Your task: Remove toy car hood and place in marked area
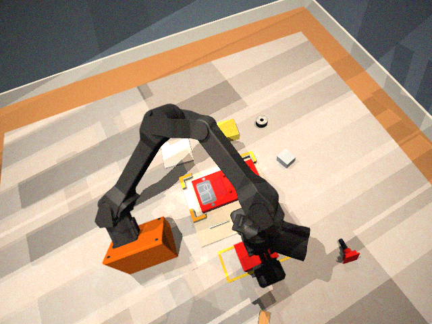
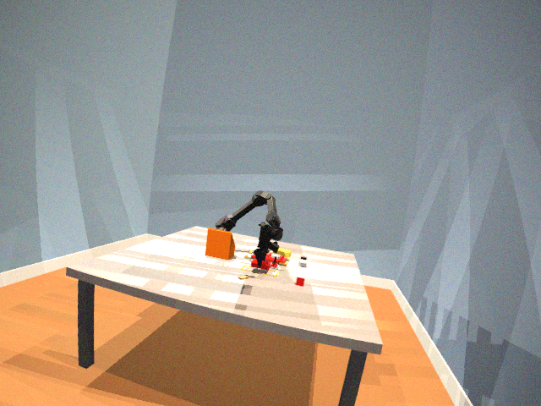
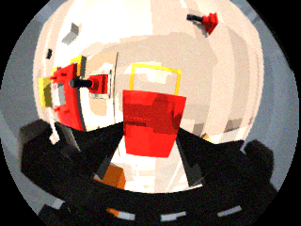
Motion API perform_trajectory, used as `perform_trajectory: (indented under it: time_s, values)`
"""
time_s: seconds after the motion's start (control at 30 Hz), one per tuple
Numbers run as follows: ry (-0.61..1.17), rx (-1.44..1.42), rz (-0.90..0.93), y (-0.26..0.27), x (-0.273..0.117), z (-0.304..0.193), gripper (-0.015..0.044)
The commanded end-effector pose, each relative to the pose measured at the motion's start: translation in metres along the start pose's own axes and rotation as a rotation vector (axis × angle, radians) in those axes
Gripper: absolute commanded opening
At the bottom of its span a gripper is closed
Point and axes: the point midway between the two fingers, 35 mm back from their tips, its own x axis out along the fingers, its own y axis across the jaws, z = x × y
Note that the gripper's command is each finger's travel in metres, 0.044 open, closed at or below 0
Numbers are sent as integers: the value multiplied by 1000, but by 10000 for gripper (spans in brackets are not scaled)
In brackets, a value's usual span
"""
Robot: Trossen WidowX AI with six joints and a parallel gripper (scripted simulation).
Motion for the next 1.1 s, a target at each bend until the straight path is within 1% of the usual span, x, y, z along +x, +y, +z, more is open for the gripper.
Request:
perform_trajectory:
  time_s: [0.0, 1.07]
  values:
    - [-2, 9, 6, 1, 2, -2, 0]
    - [-2, 9, 6, 1, 17, -1, 0]
